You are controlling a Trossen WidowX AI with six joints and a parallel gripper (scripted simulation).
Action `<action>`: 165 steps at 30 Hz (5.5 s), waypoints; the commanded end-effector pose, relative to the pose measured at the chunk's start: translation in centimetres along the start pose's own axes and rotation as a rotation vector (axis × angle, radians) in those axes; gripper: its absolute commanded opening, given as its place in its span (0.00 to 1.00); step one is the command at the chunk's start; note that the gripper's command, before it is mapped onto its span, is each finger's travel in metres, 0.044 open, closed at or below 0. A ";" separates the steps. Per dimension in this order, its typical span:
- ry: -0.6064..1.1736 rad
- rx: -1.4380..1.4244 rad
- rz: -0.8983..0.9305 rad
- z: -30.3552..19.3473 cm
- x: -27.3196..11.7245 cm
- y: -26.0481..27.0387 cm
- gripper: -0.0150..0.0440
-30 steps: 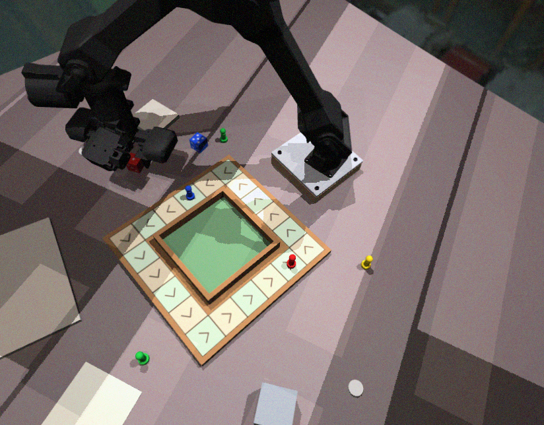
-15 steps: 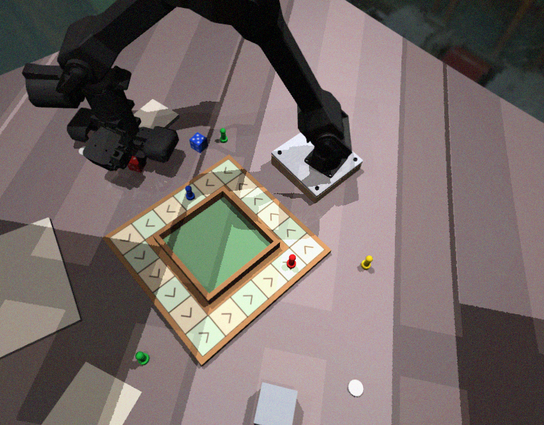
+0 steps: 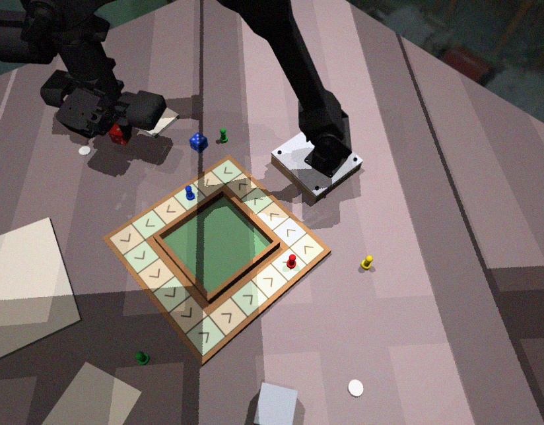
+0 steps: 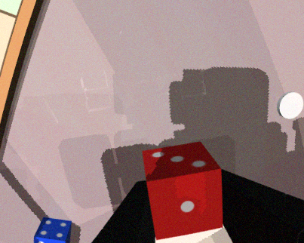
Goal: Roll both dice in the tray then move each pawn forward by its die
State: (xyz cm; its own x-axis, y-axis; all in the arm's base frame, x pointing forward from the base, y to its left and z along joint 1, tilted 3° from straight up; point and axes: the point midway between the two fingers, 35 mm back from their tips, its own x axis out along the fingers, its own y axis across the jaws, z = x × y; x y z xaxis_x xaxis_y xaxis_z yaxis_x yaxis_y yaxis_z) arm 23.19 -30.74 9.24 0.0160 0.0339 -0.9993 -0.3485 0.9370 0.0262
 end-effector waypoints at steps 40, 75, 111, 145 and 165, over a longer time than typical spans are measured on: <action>-0.014 0.453 0.006 11.3 -0.7 17.7 0.25; -0.791 0.536 -0.212 12.5 1.0 21.3 0.25; -0.832 0.531 -0.229 9.7 -1.4 23.2 0.57; -0.097 0.551 -0.018 10.3 -1.2 20.5 0.87; 0.000 0.331 -0.001 -9.1 2.4 10.1 0.72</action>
State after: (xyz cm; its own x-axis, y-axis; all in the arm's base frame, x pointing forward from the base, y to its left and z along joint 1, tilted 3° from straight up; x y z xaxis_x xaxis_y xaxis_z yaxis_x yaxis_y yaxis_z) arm 11.85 -24.18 7.18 0.0193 0.0254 -0.9995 0.0060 0.9997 0.0255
